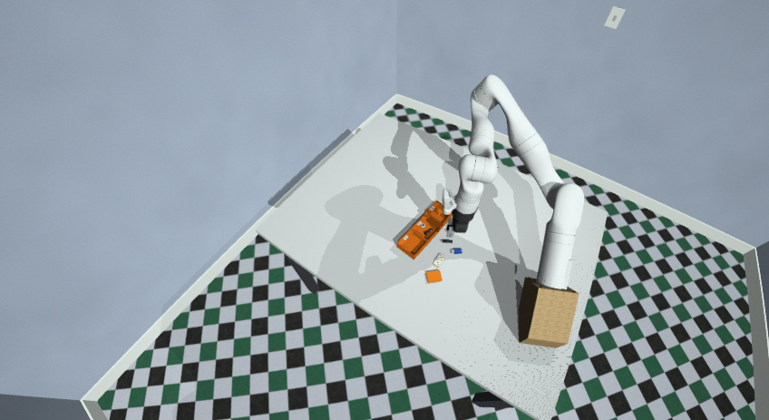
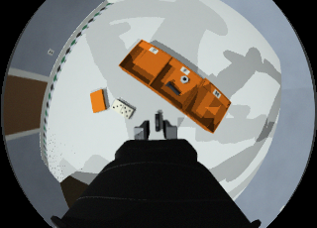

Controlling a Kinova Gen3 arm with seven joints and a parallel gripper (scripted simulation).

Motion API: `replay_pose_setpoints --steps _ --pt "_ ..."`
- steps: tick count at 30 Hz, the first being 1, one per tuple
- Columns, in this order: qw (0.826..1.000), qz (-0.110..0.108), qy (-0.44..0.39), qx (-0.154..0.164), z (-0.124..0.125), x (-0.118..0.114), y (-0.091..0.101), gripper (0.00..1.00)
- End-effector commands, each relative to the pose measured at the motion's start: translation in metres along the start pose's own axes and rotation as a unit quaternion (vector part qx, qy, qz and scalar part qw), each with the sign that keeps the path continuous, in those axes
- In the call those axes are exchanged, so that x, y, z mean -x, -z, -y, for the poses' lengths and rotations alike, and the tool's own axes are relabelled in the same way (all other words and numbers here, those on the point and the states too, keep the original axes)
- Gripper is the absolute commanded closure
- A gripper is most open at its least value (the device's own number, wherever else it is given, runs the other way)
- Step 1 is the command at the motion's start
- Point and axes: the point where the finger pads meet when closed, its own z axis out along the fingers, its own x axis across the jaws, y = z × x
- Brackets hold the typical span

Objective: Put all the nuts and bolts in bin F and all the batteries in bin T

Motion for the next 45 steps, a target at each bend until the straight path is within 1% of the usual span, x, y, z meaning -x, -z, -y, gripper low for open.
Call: replay_pose_setpoints --steps 1,25,28,30,41,45 --pt "1.000 0.000 0.000 -0.001 0.000 0.000 0.001 0.46" --pt "1.000 0.000 0.001 -0.001 0.000 -0.001 0.001 0.46" --pt "1.000 0.000 0.000 -0.001 -0.001 -0.002 -0.011 0.46" --pt "1.000 0.000 0.000 -0.001 -0.001 -0.002 -0.011 0.46" --pt "1.000 0.000 0.000 -0.001 -0.004 -0.001 -0.055 0.46" --pt "1.000 0.000 0.000 -0.001 -0.004 -0.001 -0.058 0.46"
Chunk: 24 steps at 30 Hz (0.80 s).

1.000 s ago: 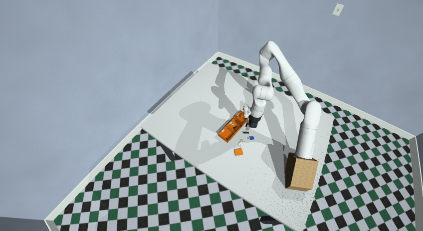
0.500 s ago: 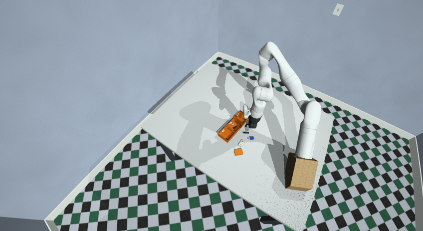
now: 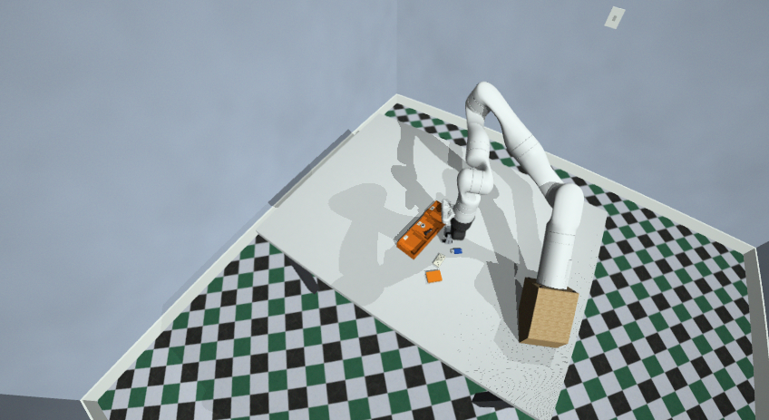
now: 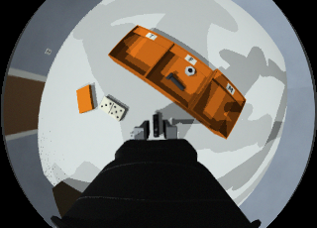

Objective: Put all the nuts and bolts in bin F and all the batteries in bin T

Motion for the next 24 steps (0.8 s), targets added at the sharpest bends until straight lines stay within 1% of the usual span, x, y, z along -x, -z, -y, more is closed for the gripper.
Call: replay_pose_setpoints --steps 1,11,17,24 --pt "1.000 0.001 0.002 0.003 -0.002 0.001 -0.002 0.46" --pt "1.000 0.001 0.002 0.003 0.001 0.001 -0.002 0.46" --pt "1.000 0.001 0.002 0.003 0.001 0.001 -0.010 0.46" --pt "1.000 0.001 0.002 0.003 0.001 0.001 -0.014 0.46"
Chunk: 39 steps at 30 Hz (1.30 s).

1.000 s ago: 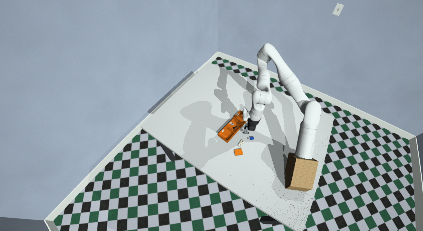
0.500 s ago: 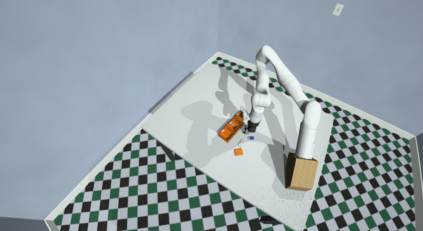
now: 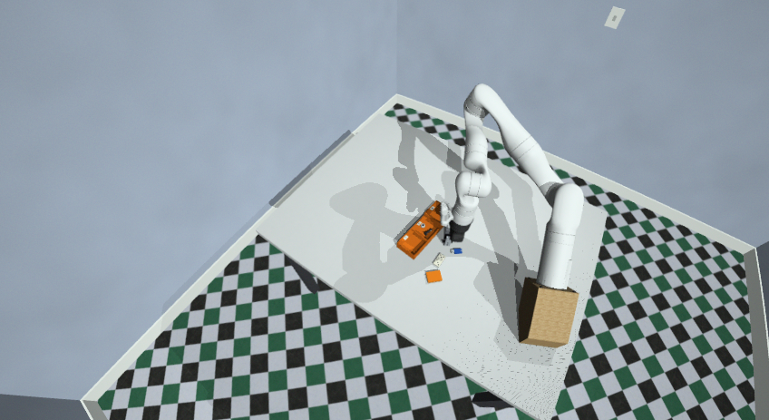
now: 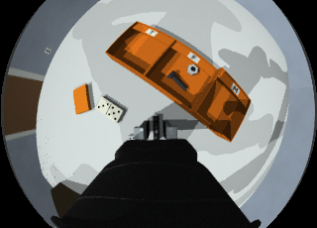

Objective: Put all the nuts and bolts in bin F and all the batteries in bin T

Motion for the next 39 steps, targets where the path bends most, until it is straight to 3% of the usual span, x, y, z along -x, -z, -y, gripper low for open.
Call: replay_pose_setpoints --steps 1,9,10,39 --pt "1.000 0.000 0.001 0.001 -0.0006 0.0005 -0.0007 0.46" --pt "1.000 0.000 0.001 0.001 0.0000 0.0004 -0.0008 0.46" --pt "1.000 0.000 0.001 0.001 0.0000 0.0004 -0.0008 0.76" --pt "1.000 0.000 0.001 0.001 0.0000 0.0004 -0.0007 0.76"
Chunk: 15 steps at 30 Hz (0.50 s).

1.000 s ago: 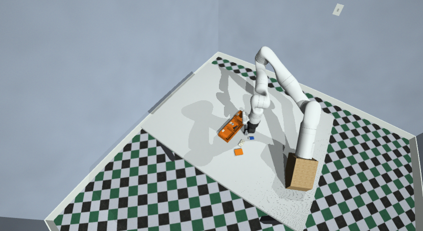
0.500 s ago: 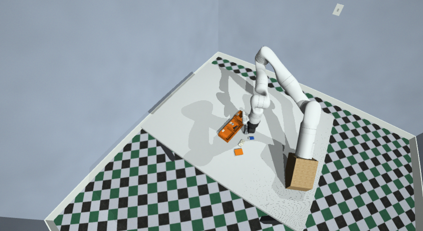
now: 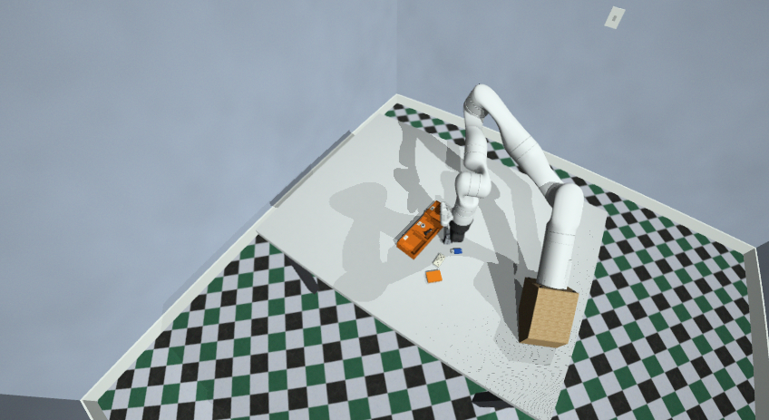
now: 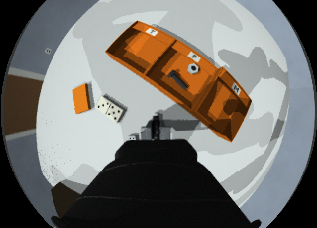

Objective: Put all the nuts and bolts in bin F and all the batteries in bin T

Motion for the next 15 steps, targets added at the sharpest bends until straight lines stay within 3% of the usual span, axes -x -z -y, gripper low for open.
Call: replay_pose_setpoints --steps 1,7,15 --pt "1.000 0.000 0.000 -0.001 0.000 0.000 0.001 0.76" --pt "1.000 0.000 0.000 -0.001 0.000 0.000 0.011 0.76" --pt "1.000 0.000 0.000 -0.001 0.000 0.000 0.037 0.76"
